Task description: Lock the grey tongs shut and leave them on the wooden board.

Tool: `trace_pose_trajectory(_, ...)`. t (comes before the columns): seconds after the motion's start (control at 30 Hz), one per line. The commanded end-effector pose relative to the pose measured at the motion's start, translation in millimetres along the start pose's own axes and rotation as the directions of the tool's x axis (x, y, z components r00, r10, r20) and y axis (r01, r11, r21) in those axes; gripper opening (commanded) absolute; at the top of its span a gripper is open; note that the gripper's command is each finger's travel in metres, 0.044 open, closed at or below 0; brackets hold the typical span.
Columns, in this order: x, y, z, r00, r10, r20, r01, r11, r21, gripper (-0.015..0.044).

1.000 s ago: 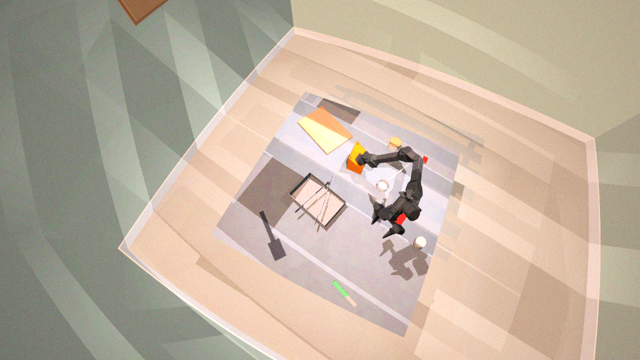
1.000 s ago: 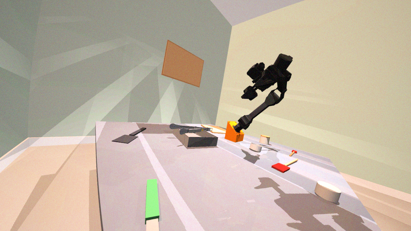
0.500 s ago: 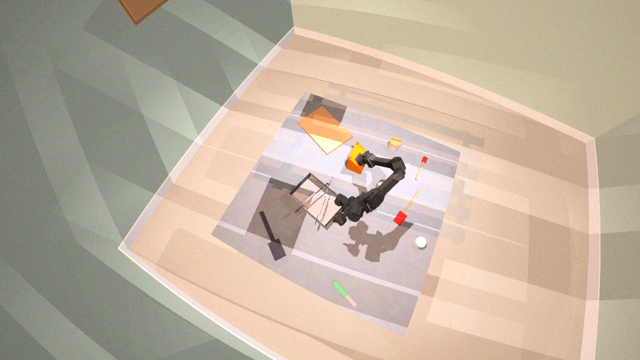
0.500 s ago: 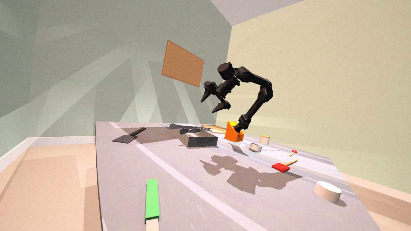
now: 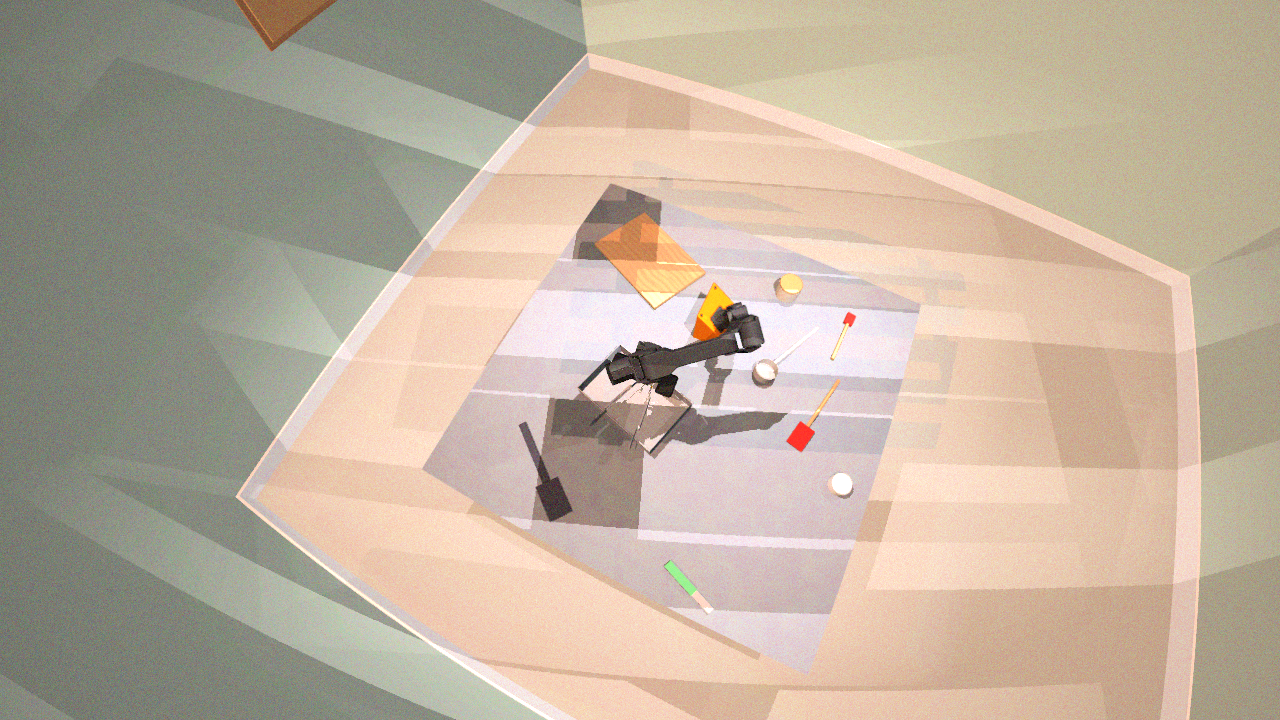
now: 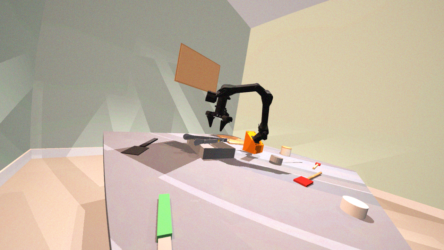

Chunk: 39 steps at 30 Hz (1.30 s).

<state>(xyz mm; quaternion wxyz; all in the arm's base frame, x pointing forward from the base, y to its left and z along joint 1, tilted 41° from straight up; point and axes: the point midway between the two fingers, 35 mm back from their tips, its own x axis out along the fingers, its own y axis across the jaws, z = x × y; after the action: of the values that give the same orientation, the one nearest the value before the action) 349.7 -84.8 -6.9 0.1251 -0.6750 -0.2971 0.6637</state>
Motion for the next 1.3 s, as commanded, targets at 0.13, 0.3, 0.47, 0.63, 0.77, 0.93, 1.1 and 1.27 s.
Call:
trace_pose_trajectory(0.13,14.5,7.0,18.9,0.996,-0.092,0.017,0.087,0.979,0.185,0.044)
trace_pose_trajectory(0.3,14.5,7.0,18.9,0.996,-0.092,0.017,0.087,0.979,0.185,0.044)
trace_pose_trajectory(0.47,14.5,5.5,15.9,0.996,-0.092,0.017,0.088,0.979,0.185,0.044)
trace_pose_trajectory(0.63,18.5,5.5,15.4,0.996,-0.092,0.017,0.087,0.979,0.185,0.044)
trace_pose_trajectory(0.77,25.0,5.4,14.8,0.996,-0.092,0.017,0.087,0.979,0.185,0.044)
trace_pose_trajectory(0.93,33.4,5.1,14.1,0.996,-0.091,0.016,0.087,0.979,0.185,0.044)
trace_pose_trajectory(1.1,41.7,4.7,13.5,0.996,-0.091,0.016,0.087,0.979,0.185,0.044)
trace_pose_trajectory(1.27,49.9,4.0,13.1,0.996,-0.091,0.016,0.087,0.979,0.184,0.044)
